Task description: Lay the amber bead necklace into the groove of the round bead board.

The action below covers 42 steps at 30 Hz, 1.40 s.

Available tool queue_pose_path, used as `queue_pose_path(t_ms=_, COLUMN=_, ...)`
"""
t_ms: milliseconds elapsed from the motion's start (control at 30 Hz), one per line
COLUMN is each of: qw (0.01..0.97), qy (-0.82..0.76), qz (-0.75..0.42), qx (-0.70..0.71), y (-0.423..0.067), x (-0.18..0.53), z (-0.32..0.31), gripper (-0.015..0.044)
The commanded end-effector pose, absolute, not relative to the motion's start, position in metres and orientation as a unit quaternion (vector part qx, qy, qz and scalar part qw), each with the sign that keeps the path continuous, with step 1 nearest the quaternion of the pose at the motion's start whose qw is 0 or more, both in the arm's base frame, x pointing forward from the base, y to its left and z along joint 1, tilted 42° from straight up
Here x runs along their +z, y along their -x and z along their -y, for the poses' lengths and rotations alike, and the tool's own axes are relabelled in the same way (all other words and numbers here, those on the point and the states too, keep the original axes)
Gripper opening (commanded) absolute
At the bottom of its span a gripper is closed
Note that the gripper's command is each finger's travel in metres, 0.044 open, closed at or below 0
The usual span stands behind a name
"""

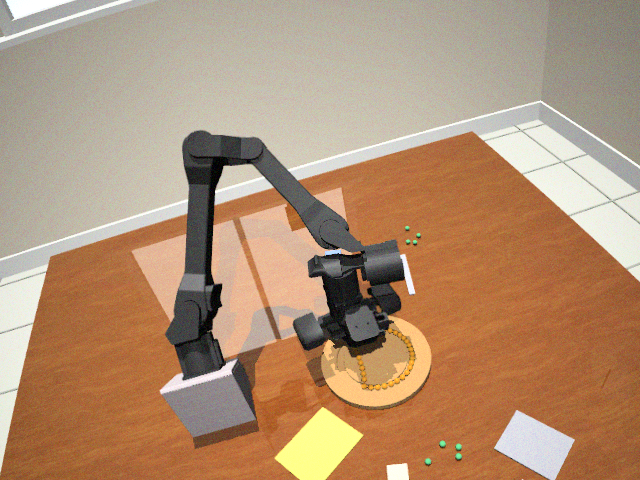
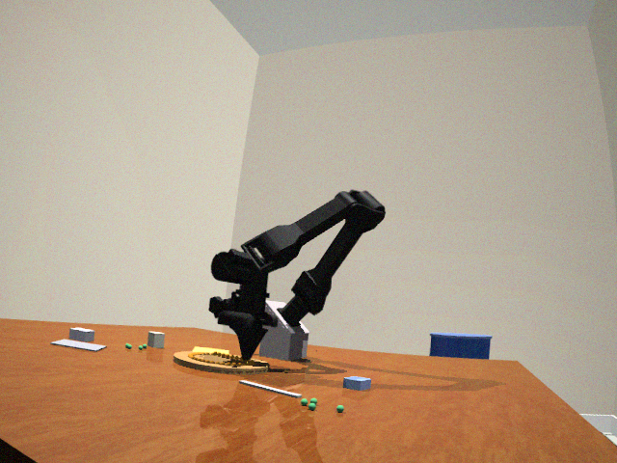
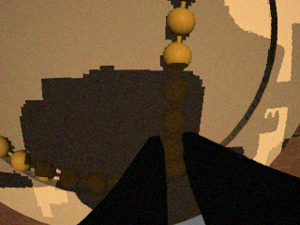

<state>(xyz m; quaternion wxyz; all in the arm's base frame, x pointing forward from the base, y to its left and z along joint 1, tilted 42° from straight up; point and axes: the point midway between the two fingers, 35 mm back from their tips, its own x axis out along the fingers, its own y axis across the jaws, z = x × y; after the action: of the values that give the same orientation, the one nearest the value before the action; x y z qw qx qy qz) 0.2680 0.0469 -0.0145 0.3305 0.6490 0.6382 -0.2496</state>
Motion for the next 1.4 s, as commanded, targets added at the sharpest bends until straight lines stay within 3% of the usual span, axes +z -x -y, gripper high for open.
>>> queue_pose_path(t_ms=0, qw=0.331, qy=-0.649, qz=-0.638, qx=-0.249, y=-0.268, x=-0.014, z=-0.047, gripper=0.0000)
queue_pose_path(t_ms=1367, qw=0.327, qy=-0.650, qz=-0.639, qx=-0.249, y=-0.254, x=-0.008, z=-0.050, gripper=0.0000)
